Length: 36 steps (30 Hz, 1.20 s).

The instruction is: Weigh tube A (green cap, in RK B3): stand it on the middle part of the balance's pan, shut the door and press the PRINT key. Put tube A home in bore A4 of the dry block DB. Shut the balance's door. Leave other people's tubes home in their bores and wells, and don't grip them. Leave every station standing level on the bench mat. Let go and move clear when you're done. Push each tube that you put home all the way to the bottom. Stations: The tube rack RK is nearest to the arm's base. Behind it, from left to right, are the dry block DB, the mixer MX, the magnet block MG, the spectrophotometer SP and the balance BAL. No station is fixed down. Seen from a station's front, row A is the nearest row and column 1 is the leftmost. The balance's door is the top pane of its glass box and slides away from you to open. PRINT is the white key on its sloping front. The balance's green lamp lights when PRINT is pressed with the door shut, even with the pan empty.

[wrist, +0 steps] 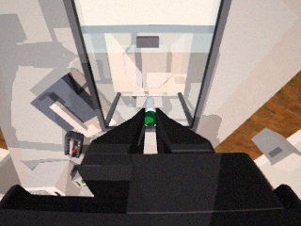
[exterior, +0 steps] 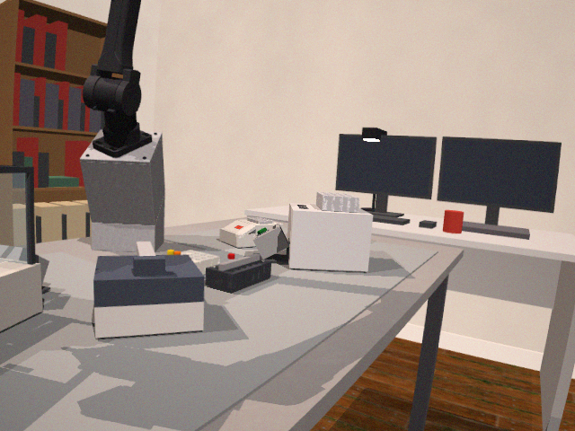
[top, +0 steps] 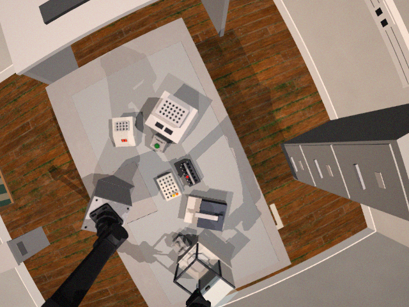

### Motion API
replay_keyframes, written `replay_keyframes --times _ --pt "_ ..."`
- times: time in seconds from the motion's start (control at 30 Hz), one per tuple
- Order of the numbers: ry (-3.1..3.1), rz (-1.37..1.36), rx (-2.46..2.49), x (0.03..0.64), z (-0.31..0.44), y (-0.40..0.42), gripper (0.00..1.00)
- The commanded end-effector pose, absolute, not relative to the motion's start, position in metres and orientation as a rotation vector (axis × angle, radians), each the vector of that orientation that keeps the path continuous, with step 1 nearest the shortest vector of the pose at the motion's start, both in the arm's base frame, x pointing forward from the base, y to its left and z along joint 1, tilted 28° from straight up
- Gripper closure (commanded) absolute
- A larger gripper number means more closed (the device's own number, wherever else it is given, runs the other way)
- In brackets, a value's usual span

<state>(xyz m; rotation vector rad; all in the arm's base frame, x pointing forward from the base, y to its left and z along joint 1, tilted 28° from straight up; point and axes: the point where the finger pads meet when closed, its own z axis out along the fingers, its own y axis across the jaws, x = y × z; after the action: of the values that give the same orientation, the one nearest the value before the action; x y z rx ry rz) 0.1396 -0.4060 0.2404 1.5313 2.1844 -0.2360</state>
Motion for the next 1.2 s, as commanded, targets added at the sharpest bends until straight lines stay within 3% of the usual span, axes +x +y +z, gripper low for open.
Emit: replay_keyframes --times 0.0,0.27,0.57,0.67,1.17 --pt "2.163 -0.261 1.511 0.140 0.256 -0.412 0.91" --pt "2.016 -0.419 1.351 0.145 0.326 -0.442 0.91" --pt "2.120 -0.326 1.369 0.168 0.285 -0.438 0.91" --pt "2.133 -0.358 1.259 0.197 0.310 -0.449 0.91" --pt "2.301 -0.290 1.034 0.293 0.279 -0.424 0.91"
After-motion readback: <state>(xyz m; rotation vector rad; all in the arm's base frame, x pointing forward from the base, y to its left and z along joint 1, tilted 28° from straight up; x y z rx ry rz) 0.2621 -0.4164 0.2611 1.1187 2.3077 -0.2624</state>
